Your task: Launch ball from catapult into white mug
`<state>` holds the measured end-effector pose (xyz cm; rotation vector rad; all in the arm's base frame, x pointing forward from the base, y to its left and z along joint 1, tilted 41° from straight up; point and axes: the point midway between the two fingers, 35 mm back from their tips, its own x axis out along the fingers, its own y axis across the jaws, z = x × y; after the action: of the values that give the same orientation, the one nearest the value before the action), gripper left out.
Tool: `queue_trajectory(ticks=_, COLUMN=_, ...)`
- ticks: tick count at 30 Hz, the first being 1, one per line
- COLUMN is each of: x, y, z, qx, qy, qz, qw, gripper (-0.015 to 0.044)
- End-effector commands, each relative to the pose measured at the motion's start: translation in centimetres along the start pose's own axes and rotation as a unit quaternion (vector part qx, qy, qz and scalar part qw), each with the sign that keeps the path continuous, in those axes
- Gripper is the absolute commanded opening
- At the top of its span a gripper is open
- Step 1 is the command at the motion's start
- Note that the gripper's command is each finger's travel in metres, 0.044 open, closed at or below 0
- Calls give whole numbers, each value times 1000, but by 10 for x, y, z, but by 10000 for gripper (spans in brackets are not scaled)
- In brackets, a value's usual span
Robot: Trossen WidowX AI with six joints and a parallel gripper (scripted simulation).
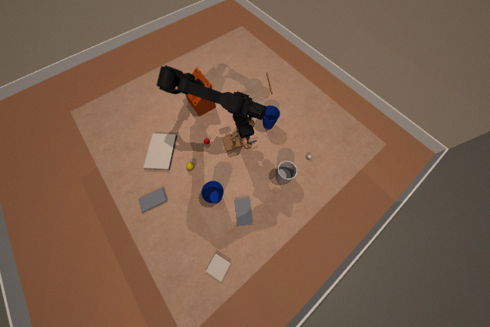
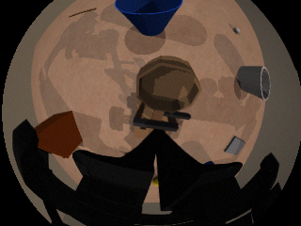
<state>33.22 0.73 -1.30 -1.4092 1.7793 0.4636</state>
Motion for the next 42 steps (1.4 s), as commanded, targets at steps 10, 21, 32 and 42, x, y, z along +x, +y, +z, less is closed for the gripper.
queue_trajectory(ticks=10, x=18, y=-1, z=11, qx=-3, qy=4, qz=0, qw=1000, gripper=0)
queue_trajectory(ticks=21, x=34, y=-1, z=20, qx=-3, qy=4, qz=0, qw=1000, gripper=0)
queue_trajectory(ticks=32, x=47, y=-2, z=27, qx=-3, qy=4, qz=0, qw=1000, gripper=0)
queue_trajectory(ticks=42, x=61, y=-2, z=33, qx=-3, qy=4, qz=0, qw=1000, gripper=0)
